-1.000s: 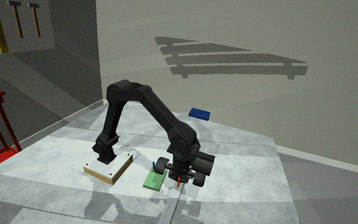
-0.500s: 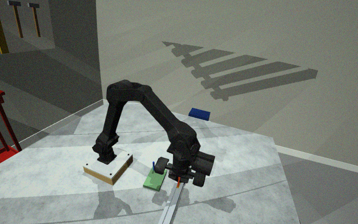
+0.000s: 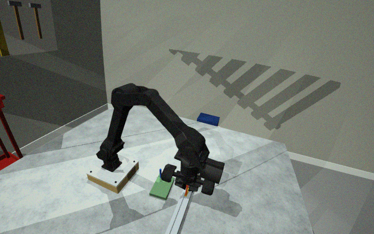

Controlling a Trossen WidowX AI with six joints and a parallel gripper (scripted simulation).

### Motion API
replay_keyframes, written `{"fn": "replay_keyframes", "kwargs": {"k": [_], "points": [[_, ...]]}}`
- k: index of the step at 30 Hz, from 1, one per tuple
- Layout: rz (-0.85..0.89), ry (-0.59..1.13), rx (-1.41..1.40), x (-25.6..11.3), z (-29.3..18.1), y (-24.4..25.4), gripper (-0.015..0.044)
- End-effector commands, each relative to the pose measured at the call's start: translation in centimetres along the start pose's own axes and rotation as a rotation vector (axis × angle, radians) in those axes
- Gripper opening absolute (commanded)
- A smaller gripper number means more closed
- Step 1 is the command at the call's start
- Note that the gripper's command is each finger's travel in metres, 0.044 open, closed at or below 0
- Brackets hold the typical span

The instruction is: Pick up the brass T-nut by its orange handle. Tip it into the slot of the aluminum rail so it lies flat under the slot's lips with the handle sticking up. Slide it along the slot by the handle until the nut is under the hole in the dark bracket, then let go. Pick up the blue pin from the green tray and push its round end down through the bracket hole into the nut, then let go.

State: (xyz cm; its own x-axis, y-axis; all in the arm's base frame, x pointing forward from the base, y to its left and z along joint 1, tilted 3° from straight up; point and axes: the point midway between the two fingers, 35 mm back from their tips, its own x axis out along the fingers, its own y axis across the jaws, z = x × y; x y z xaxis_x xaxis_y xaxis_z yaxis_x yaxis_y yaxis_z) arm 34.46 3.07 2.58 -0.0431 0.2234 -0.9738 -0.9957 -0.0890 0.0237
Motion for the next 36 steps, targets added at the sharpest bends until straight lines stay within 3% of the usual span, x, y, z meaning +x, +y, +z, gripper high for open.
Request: {"fn": "replay_keyframes", "kwargs": {"k": [1,6,9,13,17,22,36], "points": [[0.000,0.000,0.000,0.0,0.0,0.0,0.0145],[0.000,0.000,0.000,0.0,0.0,0.0,0.0145],[0.004,0.055,-0.024,-1.9,0.6,-0.3,0.0224],[0.009,0.206,-0.088,-7.6,2.6,-0.1,0.0329],[0.008,0.230,-0.099,-8.5,3.0,0.0,0.0434],[0.006,0.230,-0.085,-8.5,3.1,0.1,0.0440],[-0.123,0.205,1.092,-8.5,5.9,6.9,0.0440]]}}
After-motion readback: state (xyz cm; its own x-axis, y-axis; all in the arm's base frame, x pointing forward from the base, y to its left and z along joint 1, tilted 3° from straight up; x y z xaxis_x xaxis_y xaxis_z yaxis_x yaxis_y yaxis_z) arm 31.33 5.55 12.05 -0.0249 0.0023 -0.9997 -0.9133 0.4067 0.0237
